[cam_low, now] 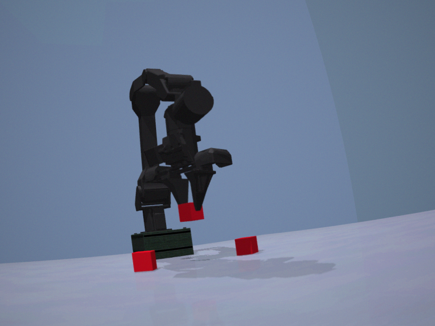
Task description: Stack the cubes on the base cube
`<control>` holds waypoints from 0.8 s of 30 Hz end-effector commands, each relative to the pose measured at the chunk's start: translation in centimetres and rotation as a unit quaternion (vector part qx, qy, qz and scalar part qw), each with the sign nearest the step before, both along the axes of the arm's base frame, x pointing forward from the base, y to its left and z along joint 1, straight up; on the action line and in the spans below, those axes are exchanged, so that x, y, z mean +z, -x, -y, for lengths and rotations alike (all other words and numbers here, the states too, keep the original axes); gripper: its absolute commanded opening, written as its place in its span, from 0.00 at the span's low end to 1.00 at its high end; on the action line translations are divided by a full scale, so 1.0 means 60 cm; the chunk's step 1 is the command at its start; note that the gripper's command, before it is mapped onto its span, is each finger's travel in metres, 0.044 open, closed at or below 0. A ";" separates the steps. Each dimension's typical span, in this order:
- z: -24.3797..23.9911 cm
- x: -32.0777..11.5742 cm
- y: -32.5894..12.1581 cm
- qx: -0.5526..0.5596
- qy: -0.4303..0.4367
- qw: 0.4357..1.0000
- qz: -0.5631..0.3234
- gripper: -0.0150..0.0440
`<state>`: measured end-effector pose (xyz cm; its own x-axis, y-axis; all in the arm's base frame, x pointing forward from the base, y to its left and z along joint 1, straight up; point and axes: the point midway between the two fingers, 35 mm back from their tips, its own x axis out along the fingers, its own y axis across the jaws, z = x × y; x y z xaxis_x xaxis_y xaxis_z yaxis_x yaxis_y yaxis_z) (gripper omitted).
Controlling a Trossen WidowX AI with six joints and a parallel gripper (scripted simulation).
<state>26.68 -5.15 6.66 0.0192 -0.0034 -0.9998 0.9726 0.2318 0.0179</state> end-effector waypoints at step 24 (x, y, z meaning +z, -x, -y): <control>-0.030 0.038 -0.011 0.208 0.006 0.978 -0.002 0.43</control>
<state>26.82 -3.85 9.01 0.0109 -0.0040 -0.9999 0.8715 0.4903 0.0075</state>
